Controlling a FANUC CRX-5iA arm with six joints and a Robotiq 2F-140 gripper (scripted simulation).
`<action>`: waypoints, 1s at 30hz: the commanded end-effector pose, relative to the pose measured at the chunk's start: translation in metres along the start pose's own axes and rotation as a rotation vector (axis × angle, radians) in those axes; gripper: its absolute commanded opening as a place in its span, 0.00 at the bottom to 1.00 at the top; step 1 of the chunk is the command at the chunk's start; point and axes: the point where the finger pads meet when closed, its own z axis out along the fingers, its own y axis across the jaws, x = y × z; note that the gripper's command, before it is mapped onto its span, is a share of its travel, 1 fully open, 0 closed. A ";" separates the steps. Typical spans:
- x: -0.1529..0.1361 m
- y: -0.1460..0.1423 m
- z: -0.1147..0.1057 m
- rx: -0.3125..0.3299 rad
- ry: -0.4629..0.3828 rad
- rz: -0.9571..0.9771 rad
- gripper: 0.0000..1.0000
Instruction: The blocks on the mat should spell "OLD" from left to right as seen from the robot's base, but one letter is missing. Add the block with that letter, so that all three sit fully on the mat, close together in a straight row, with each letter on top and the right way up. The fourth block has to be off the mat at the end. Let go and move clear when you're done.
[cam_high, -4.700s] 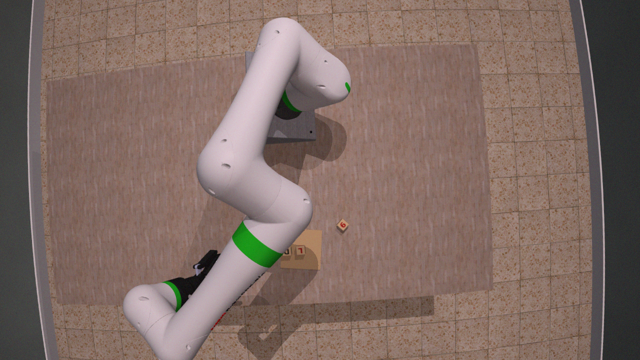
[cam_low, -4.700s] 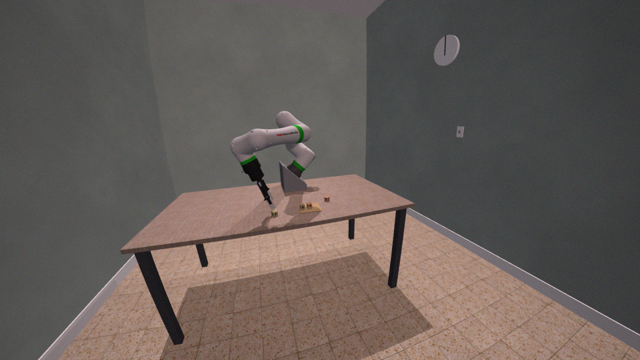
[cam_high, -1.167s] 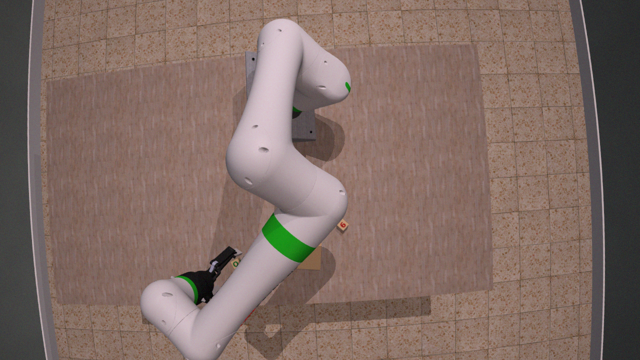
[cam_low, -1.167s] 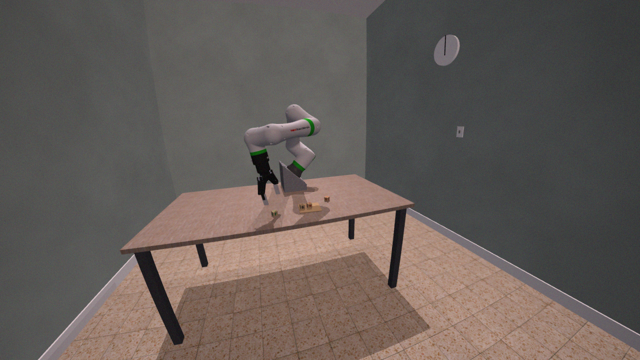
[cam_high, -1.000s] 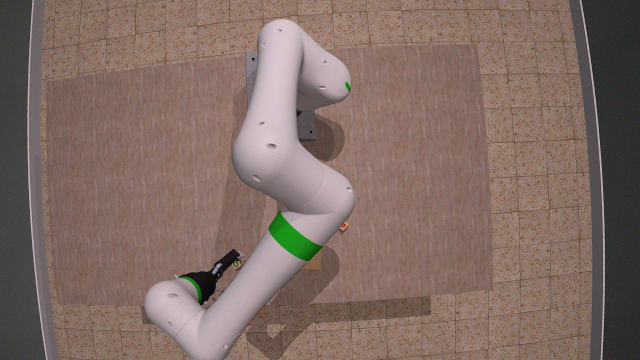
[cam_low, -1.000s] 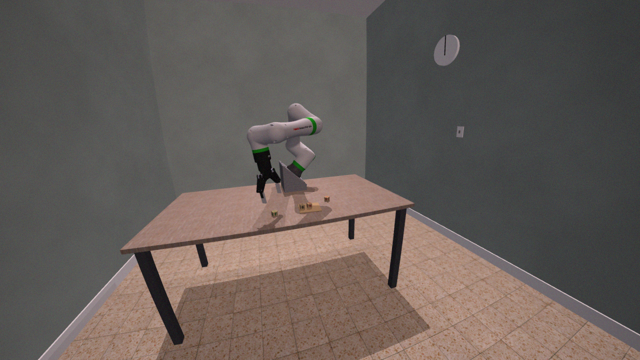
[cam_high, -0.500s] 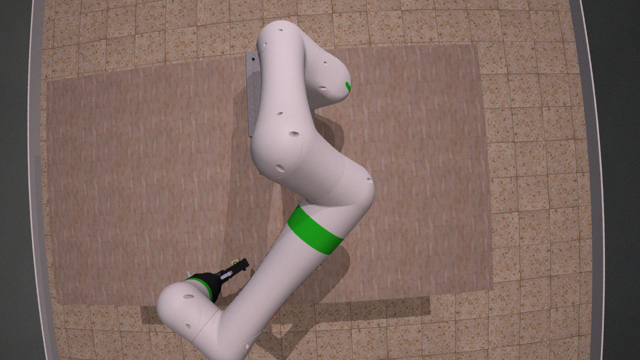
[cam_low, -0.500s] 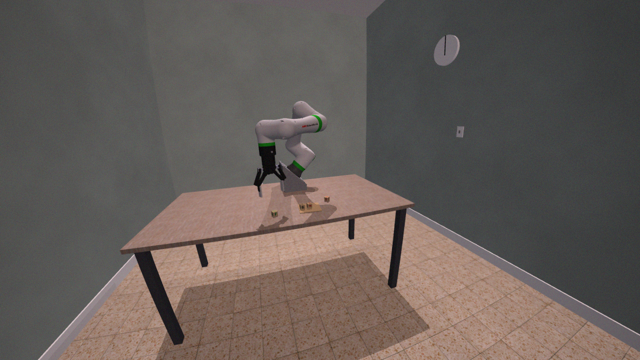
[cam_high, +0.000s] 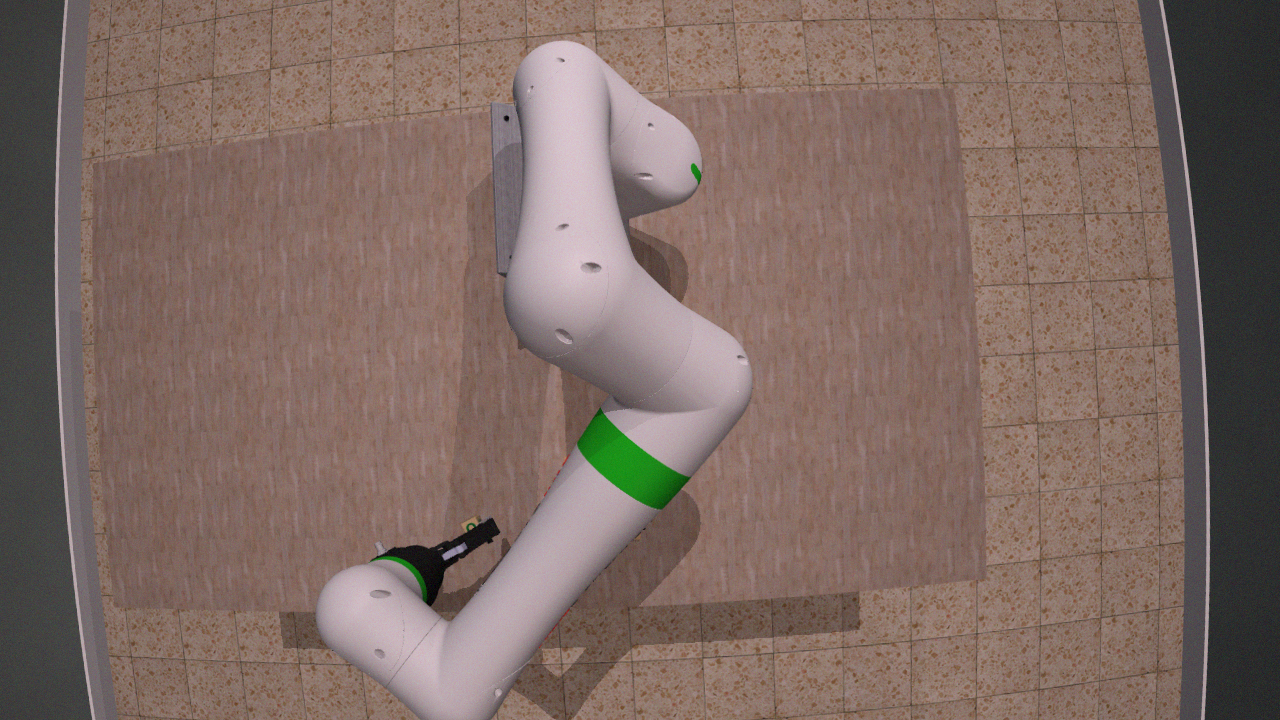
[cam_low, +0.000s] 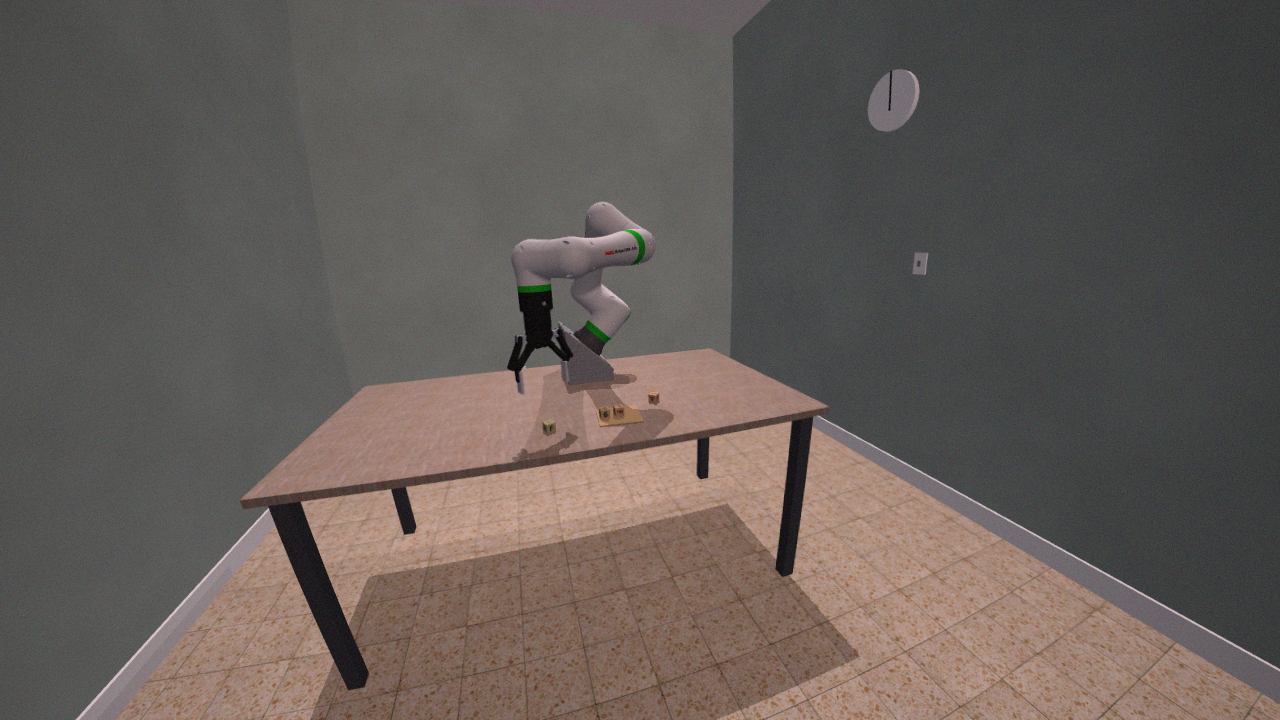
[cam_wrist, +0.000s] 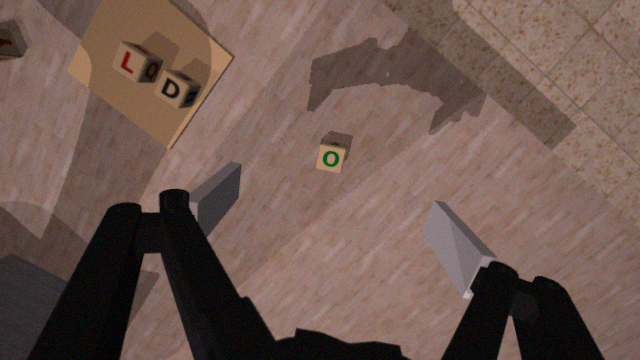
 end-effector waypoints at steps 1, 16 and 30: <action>0.000 0.000 0.001 0.000 0.000 0.059 1.00; 0.000 0.000 0.010 0.000 -0.003 0.529 1.00; -0.001 -0.001 0.018 -0.001 -0.006 0.937 1.00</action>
